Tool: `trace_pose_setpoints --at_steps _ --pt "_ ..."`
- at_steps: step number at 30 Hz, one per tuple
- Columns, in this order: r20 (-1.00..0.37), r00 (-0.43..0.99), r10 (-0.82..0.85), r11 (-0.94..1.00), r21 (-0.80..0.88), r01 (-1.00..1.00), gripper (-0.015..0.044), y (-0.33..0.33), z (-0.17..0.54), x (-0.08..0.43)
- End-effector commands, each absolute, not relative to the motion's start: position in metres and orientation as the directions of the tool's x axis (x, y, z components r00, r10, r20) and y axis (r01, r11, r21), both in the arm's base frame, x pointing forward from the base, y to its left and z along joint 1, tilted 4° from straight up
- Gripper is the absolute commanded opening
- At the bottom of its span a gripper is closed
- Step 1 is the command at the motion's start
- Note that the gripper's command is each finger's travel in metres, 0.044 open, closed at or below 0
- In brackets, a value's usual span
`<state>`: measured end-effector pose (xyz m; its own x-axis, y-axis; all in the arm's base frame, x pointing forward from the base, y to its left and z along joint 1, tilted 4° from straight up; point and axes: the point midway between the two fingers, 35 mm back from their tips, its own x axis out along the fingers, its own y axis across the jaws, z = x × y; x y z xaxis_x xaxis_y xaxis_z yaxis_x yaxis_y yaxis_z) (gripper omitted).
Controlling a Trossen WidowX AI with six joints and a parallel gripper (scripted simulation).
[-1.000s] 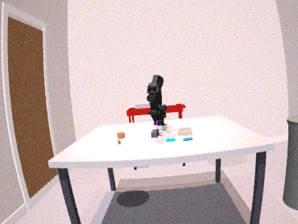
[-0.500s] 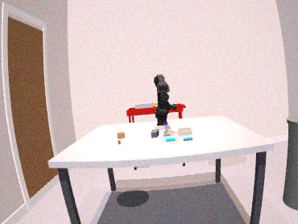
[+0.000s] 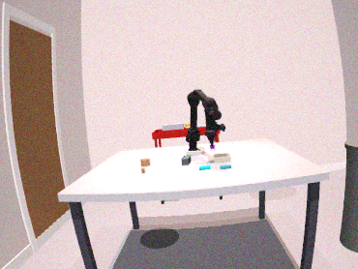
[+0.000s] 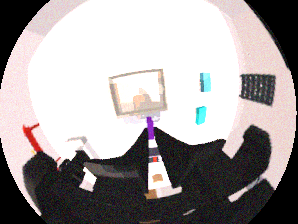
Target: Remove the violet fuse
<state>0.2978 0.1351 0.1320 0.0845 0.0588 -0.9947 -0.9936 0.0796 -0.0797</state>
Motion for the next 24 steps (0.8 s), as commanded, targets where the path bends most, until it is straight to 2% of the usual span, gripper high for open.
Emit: trace_pose_setpoints --at_steps 1,7,24 --pt "-0.994 0.089 0.058 0.082 -0.084 -0.993 0.0 0.158 0.134 0.295" --pt "-0.994 0.09 0.062 0.083 -0.084 -0.993 0.0 0.187 0.135 0.286" --pt "-0.994 0.09 0.062 0.083 -0.084 -0.993 0.0 0.19 0.115 0.288"
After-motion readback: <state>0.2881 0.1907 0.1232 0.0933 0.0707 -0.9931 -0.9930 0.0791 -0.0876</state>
